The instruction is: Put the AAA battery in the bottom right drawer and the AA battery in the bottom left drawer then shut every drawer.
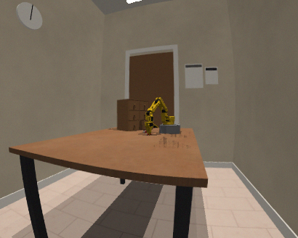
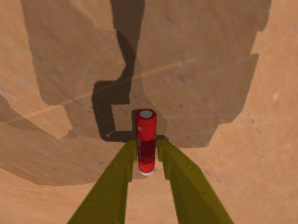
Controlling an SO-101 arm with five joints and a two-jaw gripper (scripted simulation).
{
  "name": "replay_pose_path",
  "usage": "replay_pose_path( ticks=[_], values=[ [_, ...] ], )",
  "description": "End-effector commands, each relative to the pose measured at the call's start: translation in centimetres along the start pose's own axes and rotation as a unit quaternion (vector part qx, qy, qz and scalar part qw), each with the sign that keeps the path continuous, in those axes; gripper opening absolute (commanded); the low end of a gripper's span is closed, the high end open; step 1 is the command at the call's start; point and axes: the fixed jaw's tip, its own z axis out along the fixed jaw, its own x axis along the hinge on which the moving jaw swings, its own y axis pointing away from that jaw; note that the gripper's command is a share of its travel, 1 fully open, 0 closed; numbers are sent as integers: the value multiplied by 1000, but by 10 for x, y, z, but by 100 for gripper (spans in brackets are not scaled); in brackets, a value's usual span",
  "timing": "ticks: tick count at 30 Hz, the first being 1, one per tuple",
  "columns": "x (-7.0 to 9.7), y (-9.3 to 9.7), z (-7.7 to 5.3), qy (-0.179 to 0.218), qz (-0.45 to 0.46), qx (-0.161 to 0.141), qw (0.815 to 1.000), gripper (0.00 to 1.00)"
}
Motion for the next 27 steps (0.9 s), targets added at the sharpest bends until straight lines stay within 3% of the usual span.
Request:
replay_pose_path(
  ticks=[1,27],
  values=[
    [2,0,1,4,-5,1,1000,4],
    [2,0,1,4,-5,1,1000,0]
  ],
)
